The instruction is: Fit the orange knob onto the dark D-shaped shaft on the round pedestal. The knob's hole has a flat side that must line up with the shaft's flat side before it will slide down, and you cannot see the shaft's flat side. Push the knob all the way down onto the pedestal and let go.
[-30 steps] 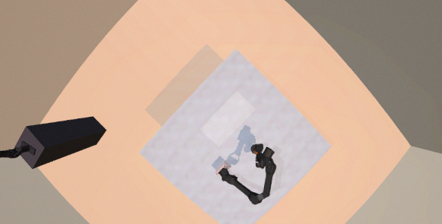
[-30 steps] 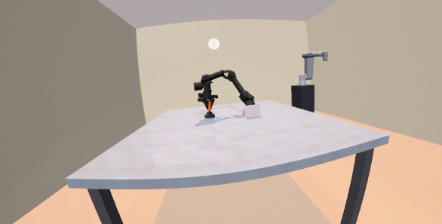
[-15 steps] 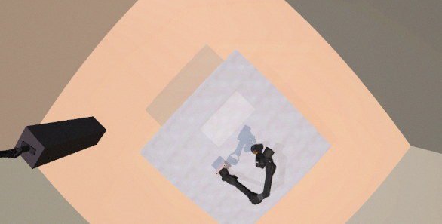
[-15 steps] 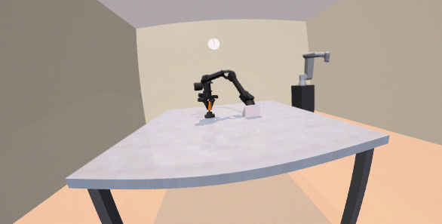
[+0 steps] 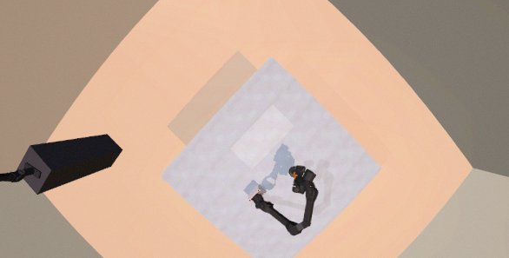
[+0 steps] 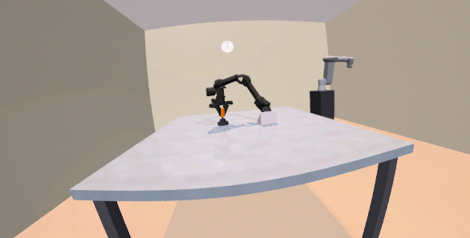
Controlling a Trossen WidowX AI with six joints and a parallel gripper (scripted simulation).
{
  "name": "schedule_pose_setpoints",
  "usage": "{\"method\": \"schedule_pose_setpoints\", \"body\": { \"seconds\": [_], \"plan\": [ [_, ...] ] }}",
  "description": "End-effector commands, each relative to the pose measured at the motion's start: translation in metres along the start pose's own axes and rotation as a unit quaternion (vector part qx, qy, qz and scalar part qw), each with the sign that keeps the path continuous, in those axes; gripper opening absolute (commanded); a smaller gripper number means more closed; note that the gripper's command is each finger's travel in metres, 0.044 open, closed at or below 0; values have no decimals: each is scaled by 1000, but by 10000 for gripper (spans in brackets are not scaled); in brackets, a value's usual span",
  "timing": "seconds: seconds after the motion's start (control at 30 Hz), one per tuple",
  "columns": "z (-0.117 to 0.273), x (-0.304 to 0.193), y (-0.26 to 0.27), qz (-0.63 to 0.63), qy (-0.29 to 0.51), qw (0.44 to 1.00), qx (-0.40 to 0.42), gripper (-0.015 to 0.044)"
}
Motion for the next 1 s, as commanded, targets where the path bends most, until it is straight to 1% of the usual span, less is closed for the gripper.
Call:
{"method": "schedule_pose_setpoints", "body": {
  "seconds": [0.0, 0.5, 0.57, 0.73, 0.97],
  "plan": [
    [0, 1, 1, -6, -2, 1000, 3, 0],
    [2, -2, 0, -6, -1, 1000, 3, 0],
    [2, -2, 0, -20, -1, 1000, 3, 0],
    [2, -1, 1, -105, -1, 994, 3, 0],
    [1, 1, 1, -110, -1, 994, 3, 0]
  ]
}}
Point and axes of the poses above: the point midway between the two fingers, 35 mm back from their tips, its own z axis back along the fingers, its own y axis across the jaws, x = y × z, the point moved 7 cm from there along z, back along the fingers, and after that the axes turned 4 degrees about z, right-handed, at the moved point
